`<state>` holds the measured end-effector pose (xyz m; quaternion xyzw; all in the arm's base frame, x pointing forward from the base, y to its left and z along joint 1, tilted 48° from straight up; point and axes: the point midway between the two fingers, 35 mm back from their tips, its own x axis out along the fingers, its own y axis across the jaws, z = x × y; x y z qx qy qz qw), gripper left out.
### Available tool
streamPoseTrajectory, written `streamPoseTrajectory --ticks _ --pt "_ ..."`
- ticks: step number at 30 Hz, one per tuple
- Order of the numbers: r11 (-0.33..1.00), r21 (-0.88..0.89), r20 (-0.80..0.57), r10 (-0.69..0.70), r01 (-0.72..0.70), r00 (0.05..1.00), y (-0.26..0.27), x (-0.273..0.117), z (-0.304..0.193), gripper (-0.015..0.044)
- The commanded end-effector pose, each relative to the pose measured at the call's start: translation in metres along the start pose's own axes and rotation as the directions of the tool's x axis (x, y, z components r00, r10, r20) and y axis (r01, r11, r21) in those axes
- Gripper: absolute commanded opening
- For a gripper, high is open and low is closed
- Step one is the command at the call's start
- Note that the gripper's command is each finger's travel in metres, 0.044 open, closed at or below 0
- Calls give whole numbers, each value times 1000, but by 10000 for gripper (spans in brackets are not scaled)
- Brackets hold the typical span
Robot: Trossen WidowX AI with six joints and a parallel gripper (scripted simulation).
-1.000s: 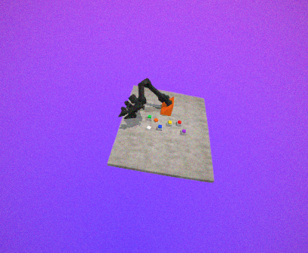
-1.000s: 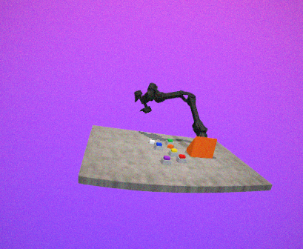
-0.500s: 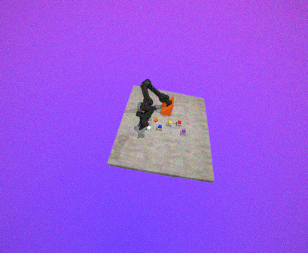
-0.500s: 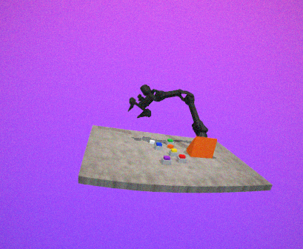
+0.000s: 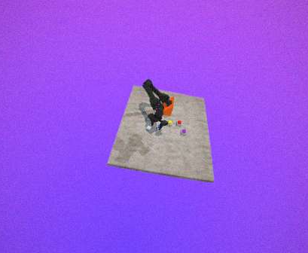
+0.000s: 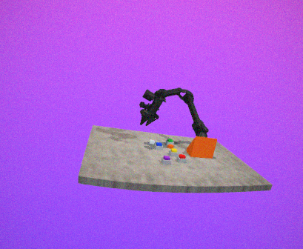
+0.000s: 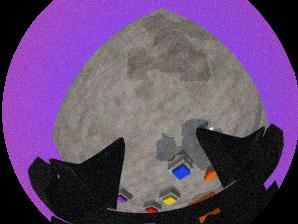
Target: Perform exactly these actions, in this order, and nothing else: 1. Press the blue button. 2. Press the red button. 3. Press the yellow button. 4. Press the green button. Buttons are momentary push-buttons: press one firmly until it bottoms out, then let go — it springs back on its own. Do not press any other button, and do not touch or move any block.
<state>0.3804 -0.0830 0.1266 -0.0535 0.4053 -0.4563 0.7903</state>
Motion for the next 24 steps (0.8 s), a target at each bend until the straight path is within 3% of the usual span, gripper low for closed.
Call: streamPoseTrajectory --ticks 1,5,18,24 --pt "907 -420 -226 -90 -14 970 -9 -18 -75 400" --pt "802 -596 -309 -184 -39 933 -25 -33 -105 400" --pt "795 -606 -313 -191 -41 930 -26 -34 -106 400" --pt "795 -606 -312 -191 -39 931 -37 21 -124 242"
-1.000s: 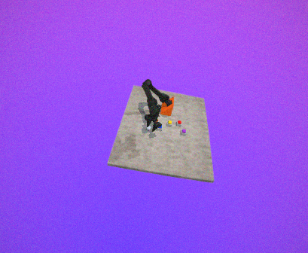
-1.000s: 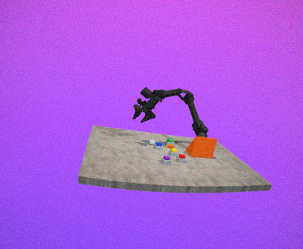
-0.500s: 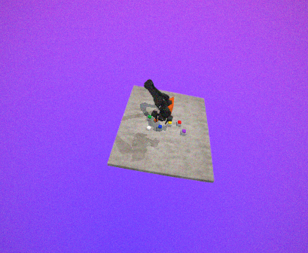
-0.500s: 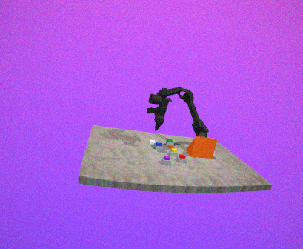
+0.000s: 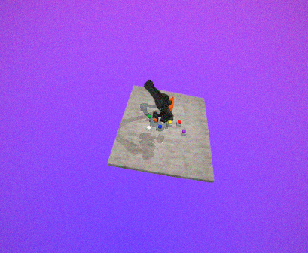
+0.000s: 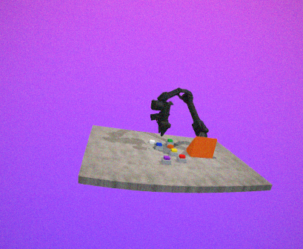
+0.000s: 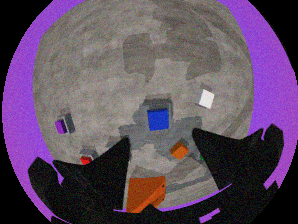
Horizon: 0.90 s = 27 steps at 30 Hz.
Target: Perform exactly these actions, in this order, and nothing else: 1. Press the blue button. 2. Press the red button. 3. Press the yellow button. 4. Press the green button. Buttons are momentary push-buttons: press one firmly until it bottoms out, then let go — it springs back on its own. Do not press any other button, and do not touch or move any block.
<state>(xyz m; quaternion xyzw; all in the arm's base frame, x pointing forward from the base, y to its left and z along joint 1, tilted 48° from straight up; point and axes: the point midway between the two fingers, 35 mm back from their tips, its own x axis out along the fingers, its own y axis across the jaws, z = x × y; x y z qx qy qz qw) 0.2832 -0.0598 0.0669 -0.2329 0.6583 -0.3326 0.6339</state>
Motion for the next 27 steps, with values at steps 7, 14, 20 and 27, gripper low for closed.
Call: streamPoseTrajectory --ticks 7,14,20,27 --pt "1000 -3 -18 -12 12 1000 -4 34 -6 59" --pt "1000 -3 -18 -12 12 1000 -4 34 -6 20" --pt "1000 -3 -18 -12 12 1000 -4 35 -6 20" --pt "1000 -3 -18 -12 12 1000 -4 46 -5 20"
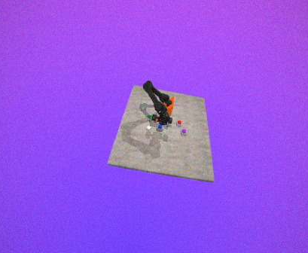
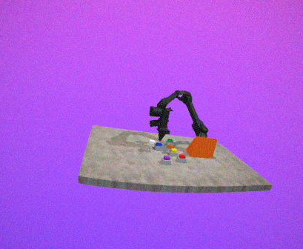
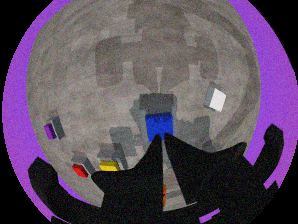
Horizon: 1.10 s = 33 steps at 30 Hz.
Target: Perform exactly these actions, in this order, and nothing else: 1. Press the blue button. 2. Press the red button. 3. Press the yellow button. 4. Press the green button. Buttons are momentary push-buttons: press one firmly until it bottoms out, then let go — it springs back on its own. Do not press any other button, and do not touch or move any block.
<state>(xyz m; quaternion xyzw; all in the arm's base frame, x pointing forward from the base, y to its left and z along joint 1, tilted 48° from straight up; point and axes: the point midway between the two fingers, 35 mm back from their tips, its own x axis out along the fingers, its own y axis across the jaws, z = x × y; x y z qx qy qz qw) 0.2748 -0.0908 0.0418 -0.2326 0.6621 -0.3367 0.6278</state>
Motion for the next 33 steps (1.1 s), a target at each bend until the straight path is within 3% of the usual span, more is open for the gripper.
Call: streamPoseTrajectory --ticks 1,33 --pt "1000 -3 -3 -5 5 1000 -1 7 -1 20" --pt "1000 -3 -3 -7 7 1000 -2 27 -1 20"
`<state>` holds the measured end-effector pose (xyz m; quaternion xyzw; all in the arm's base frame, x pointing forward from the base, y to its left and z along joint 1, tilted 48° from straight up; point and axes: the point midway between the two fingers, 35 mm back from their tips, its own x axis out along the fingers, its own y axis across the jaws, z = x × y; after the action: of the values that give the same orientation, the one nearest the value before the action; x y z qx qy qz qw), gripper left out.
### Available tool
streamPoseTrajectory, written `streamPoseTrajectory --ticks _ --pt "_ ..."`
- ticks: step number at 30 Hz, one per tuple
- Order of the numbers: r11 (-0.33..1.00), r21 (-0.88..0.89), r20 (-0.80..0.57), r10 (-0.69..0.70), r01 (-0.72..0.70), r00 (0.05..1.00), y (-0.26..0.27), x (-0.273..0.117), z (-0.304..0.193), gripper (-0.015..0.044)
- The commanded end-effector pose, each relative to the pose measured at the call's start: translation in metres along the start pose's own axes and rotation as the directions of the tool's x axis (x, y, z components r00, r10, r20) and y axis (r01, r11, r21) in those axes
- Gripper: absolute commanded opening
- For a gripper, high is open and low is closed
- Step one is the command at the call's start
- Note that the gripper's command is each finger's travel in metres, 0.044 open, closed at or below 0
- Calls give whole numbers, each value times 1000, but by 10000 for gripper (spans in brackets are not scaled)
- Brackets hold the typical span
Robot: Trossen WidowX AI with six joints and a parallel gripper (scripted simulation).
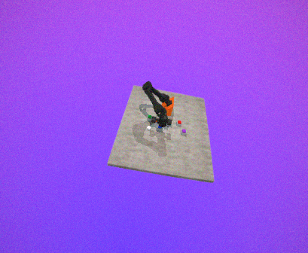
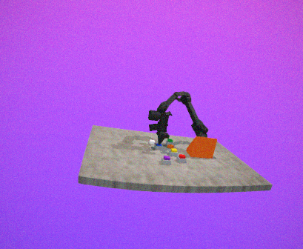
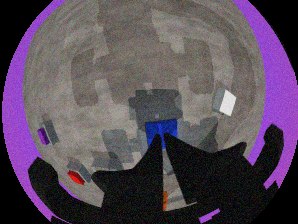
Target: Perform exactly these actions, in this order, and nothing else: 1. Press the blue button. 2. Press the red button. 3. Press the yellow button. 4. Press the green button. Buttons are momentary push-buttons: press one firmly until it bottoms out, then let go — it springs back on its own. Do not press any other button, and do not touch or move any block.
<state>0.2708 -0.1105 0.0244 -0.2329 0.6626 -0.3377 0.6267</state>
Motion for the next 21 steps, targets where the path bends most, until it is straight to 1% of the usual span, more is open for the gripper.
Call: streamPoseTrajectory --ticks 1,4,9,14,19,21 --pt "1000 0 0 0 0 1000 0 -3 0 20" --pt "1000 -3 -1 -3 3 1000 0 -30 0 20" --pt "1000 -3 -1 -3 3 1000 0 -35 0 20" --pt "1000 -4 -2 -1 1 1000 0 -92 0 20" --pt "1000 -5 -2 0 0 1000 2 -95 0 20" --pt "1000 -10 0 8 -8 1000 15 -96 -2 20"
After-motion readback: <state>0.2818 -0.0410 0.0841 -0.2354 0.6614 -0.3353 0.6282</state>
